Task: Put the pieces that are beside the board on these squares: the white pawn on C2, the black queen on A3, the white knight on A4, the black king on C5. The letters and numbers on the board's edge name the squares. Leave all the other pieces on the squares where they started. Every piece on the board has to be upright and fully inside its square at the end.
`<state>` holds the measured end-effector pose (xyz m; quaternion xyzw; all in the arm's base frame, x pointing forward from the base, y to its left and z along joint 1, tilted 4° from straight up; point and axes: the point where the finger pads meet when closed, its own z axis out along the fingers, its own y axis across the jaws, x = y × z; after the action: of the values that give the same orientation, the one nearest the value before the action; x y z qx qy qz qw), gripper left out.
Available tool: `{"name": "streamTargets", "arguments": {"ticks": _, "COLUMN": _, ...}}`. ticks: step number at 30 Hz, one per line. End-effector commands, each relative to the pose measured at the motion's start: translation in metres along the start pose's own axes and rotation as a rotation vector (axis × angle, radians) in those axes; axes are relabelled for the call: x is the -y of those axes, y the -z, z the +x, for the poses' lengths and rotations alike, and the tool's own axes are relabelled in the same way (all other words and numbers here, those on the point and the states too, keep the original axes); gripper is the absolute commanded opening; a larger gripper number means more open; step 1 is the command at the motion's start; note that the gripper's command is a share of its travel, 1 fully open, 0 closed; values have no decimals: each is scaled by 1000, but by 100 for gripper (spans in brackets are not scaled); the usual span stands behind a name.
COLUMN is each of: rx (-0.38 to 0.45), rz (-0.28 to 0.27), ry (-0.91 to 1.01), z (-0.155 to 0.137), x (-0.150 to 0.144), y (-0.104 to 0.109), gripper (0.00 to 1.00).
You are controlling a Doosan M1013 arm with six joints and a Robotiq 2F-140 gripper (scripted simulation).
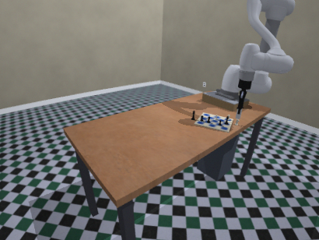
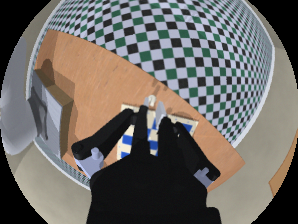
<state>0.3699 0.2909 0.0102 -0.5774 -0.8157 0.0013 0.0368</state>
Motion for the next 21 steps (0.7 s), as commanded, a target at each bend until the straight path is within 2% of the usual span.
{"name": "streamTargets", "arguments": {"ticks": 1, "rx": 0, "rz": 0, "ry": 0, "z": 0, "x": 0, "y": 0, "gripper": 22}}
{"name": "streamTargets", "arguments": {"ticks": 21, "rx": 0, "rz": 0, "ry": 0, "z": 0, "x": 0, "y": -4, "gripper": 22}}
